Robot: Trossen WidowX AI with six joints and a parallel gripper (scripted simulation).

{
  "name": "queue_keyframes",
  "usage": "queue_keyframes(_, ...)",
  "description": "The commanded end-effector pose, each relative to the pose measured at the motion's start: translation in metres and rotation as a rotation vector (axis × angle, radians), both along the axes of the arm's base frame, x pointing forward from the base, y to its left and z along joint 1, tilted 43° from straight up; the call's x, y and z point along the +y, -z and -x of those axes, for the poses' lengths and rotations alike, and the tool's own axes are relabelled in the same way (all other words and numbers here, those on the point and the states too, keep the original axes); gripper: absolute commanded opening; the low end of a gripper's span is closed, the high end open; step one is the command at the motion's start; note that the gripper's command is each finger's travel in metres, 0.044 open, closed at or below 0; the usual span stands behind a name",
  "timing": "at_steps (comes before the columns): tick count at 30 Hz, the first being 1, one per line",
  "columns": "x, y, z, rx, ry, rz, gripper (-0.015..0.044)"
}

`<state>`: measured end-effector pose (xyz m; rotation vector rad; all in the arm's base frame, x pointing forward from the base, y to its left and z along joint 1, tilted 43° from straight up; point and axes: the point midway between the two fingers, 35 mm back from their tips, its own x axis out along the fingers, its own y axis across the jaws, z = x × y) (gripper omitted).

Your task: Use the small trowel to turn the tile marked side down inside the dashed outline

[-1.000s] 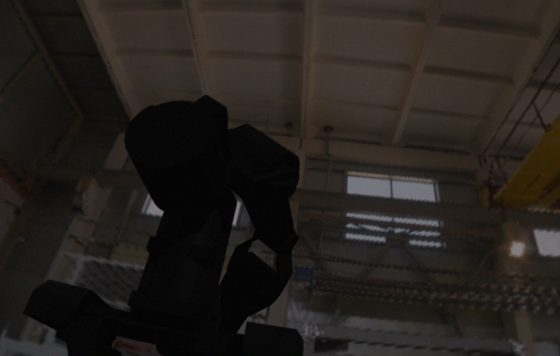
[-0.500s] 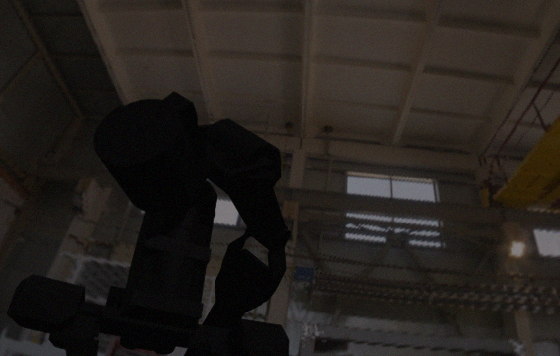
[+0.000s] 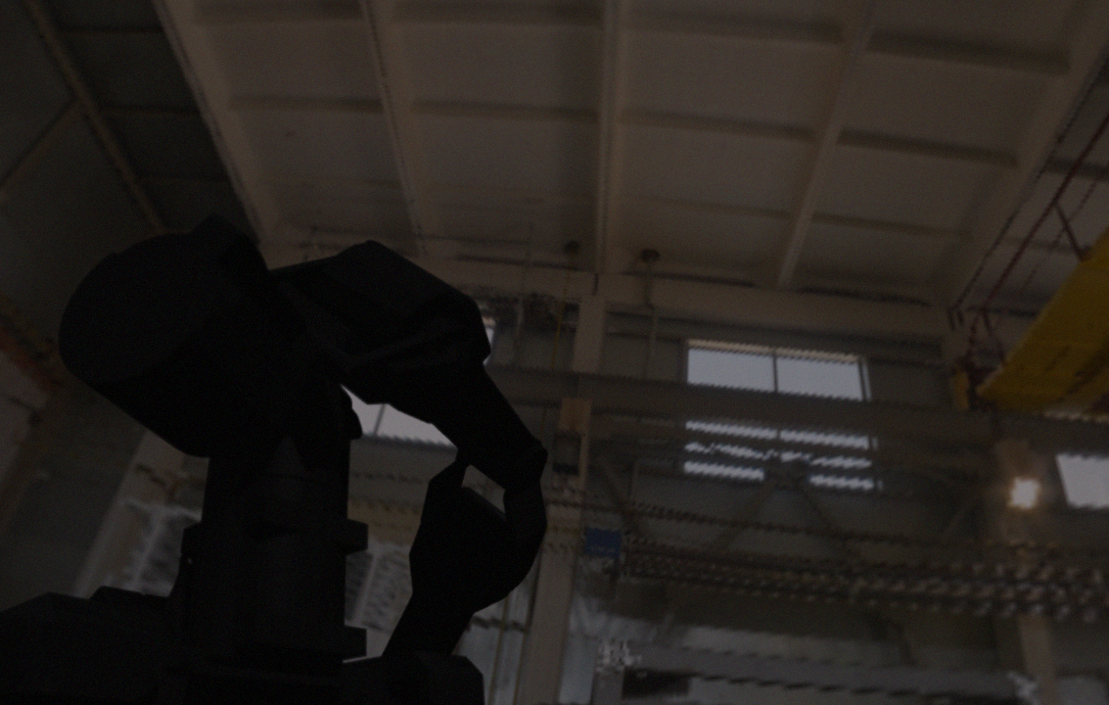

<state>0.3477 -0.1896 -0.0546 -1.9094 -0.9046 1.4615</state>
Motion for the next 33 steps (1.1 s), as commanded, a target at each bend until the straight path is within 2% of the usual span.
queue_keyframes(1, 0.004, 0.004, 0.003, -0.109, -0.058, -0.018, 0.03)
queue_keyframes(18, 0.009, 0.011, 0.012, -0.651, -0.267, 0.001, 0.03)
queue_keyframes(33, 0.011, 0.017, 0.019, -1.141, -0.393, 0.11, 0.03)
